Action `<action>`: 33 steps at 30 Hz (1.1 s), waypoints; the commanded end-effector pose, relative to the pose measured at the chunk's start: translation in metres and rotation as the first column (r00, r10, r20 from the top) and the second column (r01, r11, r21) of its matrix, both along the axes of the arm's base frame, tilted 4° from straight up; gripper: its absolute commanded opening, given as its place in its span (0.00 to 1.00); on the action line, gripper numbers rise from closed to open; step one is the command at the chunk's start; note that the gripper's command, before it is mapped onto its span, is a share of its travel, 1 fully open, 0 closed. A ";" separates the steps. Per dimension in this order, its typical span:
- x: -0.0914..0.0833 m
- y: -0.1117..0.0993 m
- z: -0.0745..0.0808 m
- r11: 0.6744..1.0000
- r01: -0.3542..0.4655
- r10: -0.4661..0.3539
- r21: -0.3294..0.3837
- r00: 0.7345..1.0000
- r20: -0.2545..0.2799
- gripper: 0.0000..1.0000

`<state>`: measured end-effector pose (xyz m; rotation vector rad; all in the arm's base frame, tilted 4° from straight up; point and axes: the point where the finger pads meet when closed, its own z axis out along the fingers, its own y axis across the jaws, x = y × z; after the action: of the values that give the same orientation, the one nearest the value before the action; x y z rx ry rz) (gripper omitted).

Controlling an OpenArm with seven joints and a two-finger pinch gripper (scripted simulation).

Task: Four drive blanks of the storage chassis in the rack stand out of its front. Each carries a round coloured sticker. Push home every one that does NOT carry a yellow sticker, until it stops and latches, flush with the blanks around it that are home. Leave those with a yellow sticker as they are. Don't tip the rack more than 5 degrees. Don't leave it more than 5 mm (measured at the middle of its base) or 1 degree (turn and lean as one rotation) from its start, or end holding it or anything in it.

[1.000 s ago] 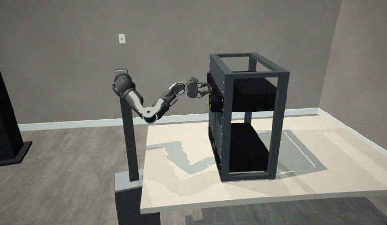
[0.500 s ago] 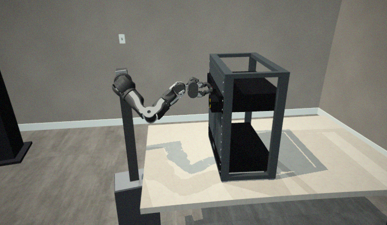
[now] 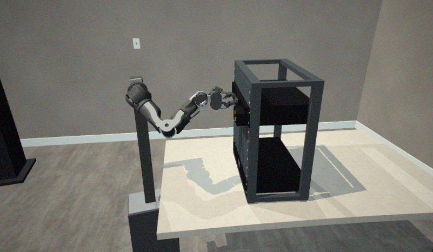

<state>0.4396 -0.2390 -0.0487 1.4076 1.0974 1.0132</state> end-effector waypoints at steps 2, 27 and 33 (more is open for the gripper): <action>0.002 0.006 0.014 1.000 -0.026 0.027 -0.016 0.998 0.049 0.00; 0.006 0.007 0.016 1.000 -0.026 0.027 -0.016 0.998 0.049 0.00; 0.006 0.007 0.016 1.000 -0.026 0.027 -0.016 0.998 0.049 0.00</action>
<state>0.4425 -0.2395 -0.0489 1.4161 1.0974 1.0059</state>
